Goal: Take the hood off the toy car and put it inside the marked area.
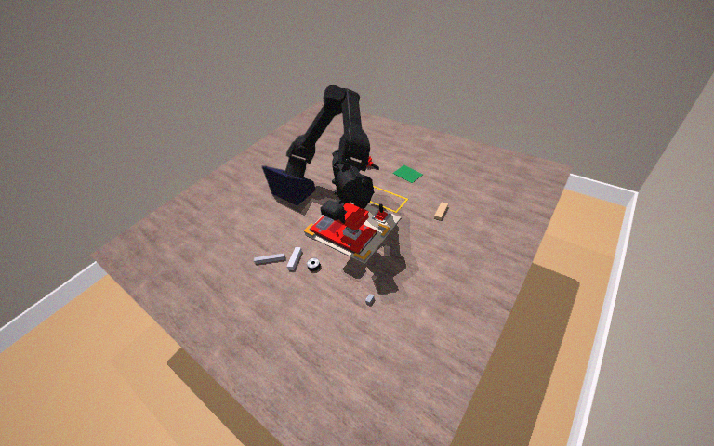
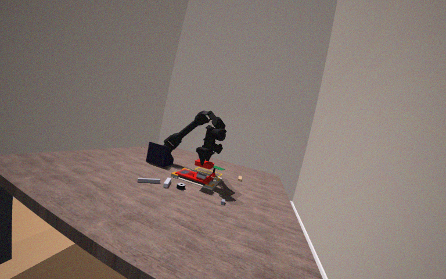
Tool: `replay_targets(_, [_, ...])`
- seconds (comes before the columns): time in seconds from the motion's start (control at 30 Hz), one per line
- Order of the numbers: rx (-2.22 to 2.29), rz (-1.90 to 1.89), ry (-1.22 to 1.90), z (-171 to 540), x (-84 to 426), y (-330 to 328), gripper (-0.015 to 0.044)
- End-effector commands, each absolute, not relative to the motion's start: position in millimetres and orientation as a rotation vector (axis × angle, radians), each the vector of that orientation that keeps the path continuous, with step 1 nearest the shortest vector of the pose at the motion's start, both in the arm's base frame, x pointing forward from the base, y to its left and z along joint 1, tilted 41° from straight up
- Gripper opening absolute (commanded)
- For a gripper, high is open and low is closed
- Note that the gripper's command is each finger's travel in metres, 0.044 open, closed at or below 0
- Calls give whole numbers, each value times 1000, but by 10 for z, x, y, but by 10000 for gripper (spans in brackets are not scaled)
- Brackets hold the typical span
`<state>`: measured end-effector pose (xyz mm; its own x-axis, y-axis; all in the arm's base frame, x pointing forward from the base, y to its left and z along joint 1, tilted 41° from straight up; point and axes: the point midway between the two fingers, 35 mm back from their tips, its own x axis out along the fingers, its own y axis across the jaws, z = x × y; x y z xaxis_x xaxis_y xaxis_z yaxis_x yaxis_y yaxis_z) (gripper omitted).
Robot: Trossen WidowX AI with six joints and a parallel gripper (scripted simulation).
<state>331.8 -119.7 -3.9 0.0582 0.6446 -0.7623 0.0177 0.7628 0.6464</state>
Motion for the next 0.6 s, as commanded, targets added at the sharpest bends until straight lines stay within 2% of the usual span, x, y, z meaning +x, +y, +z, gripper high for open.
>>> replay_targets(0.0, [570,519,1451,115,3359,-1038,0])
replay_targets(0.57, [552,517,1446,850,3332,-261,0])
